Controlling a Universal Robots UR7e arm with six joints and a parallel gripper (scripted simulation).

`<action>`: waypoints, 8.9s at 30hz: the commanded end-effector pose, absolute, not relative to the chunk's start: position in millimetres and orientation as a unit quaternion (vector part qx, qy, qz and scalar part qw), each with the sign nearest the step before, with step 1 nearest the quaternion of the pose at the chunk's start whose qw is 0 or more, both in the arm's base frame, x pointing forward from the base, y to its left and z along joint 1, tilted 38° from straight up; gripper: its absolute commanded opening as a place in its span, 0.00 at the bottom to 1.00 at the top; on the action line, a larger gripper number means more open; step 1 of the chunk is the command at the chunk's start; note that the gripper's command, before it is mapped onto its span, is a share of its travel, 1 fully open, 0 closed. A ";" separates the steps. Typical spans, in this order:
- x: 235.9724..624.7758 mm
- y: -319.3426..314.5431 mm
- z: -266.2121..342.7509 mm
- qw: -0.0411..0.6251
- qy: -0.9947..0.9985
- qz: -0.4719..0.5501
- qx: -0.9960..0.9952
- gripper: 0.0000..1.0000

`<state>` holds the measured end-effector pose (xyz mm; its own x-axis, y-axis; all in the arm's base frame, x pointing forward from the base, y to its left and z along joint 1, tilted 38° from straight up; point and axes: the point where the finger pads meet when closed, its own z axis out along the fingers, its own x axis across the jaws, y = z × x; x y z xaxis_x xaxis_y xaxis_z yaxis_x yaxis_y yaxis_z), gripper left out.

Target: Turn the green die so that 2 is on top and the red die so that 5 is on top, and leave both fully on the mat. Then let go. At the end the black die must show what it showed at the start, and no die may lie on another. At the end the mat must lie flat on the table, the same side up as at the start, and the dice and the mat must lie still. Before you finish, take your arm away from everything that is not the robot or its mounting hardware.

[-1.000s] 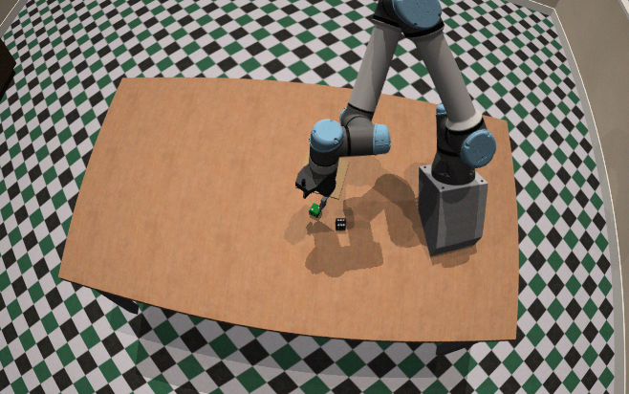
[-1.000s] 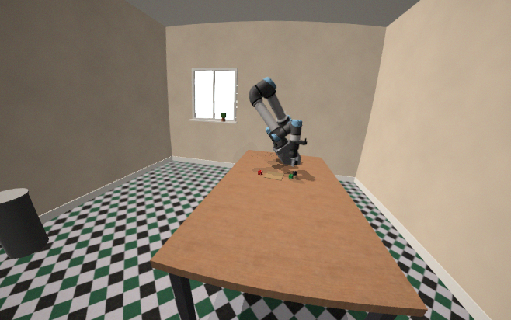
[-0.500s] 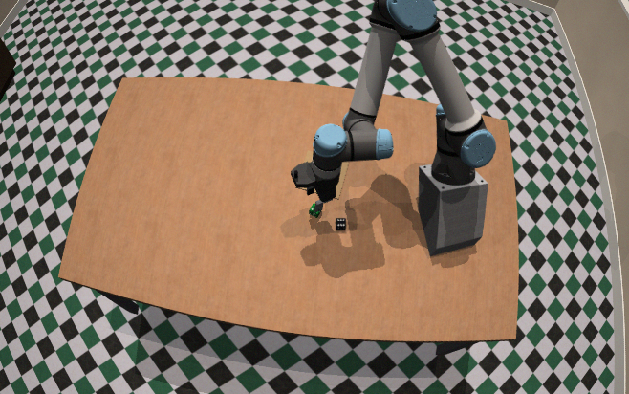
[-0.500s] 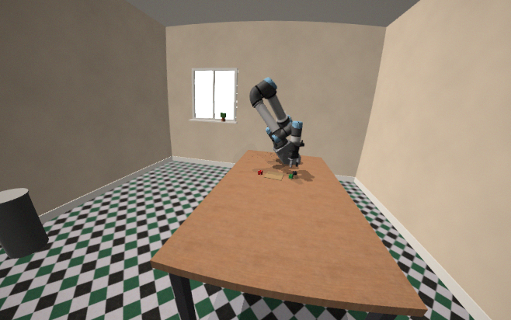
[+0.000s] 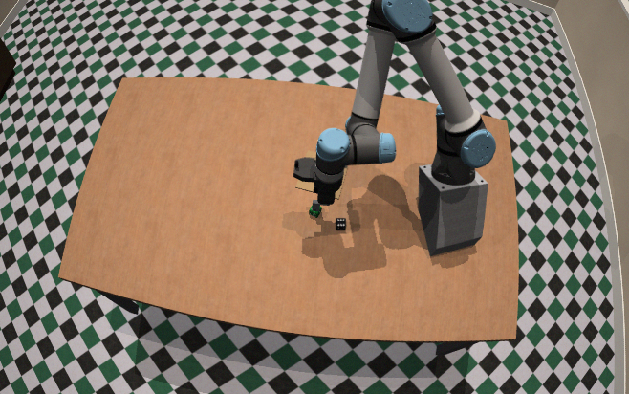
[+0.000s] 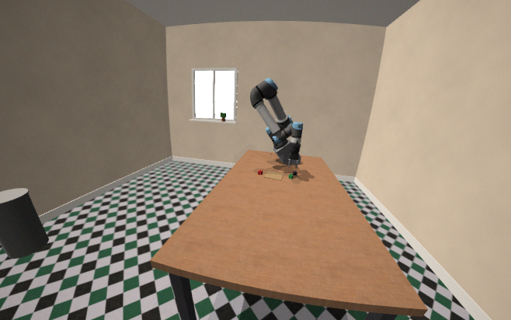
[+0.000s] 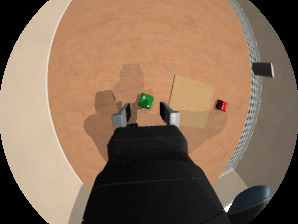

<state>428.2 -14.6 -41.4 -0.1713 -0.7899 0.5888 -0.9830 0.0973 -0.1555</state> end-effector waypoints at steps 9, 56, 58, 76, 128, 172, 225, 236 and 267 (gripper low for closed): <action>426.6 -16.5 -41.8 0.168 -0.748 0.274 0.581 1.00; 426.7 -17.3 -43.0 0.168 -0.748 0.274 0.580 0.87; 426.8 -18.0 -43.8 0.168 -0.748 0.274 0.580 0.87; 428.2 -29.1 -59.0 0.168 -0.748 0.274 0.580 0.87; 430.3 -46.8 -83.2 0.168 -0.748 0.274 0.580 0.87; 432.4 -65.1 -107.1 0.168 -0.748 0.274 0.580 0.87; 432.7 -68.6 -111.7 0.168 -0.748 0.274 0.580 0.57; 432.7 -68.6 -111.7 0.168 -0.748 0.274 0.580 0.57; 430.7 -49.8 -87.1 0.168 -0.748 0.274 0.580 0.57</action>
<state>430.9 -57.2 -97.0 -0.2696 -0.7759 0.5704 -0.9608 0.1772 -0.2132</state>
